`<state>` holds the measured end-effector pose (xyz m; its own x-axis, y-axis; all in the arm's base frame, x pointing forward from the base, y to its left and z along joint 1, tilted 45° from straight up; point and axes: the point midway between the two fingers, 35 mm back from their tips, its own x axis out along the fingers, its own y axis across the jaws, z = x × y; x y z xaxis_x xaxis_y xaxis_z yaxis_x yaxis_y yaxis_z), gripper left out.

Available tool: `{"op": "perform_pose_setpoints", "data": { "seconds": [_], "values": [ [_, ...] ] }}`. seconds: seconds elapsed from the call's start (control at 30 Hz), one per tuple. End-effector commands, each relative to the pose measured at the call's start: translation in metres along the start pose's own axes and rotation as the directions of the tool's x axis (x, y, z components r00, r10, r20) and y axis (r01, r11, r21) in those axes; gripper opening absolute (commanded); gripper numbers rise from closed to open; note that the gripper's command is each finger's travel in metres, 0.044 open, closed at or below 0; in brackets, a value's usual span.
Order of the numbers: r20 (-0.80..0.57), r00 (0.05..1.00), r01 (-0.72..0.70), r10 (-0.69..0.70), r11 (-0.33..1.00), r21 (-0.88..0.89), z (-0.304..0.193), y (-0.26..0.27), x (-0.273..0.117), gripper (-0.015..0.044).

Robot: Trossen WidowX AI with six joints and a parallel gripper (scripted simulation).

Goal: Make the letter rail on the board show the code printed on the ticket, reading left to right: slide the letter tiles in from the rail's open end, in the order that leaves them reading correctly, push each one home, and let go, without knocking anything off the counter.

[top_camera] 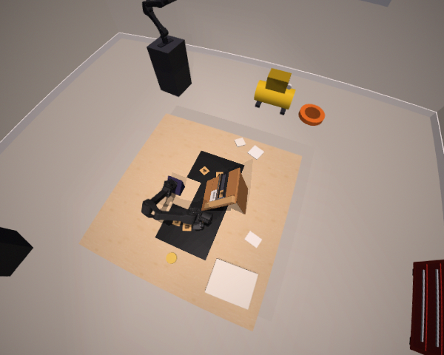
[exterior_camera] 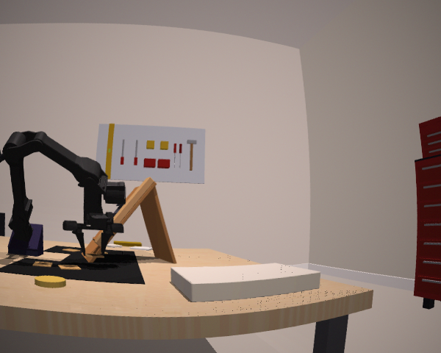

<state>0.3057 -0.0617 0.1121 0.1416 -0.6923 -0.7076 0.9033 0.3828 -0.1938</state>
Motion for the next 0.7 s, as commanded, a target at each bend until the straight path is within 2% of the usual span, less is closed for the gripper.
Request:
{"op": "perform_pose_setpoints", "data": {
  "seconds": [0.0, 0.33, 0.67],
  "values": [
    [-0.004, 0.999, -0.046, 0.046, 0.999, 0.022, 0.000, 0.008, -0.008, 0.0000],
    [-0.010, 0.964, -0.265, 0.267, 0.959, 0.098, -0.003, 0.044, -0.054, 0.0000],
    [-0.023, 0.872, -0.478, 0.488, 0.862, 0.166, -0.008, 0.075, -0.111, 0.0000]
  ]
}}
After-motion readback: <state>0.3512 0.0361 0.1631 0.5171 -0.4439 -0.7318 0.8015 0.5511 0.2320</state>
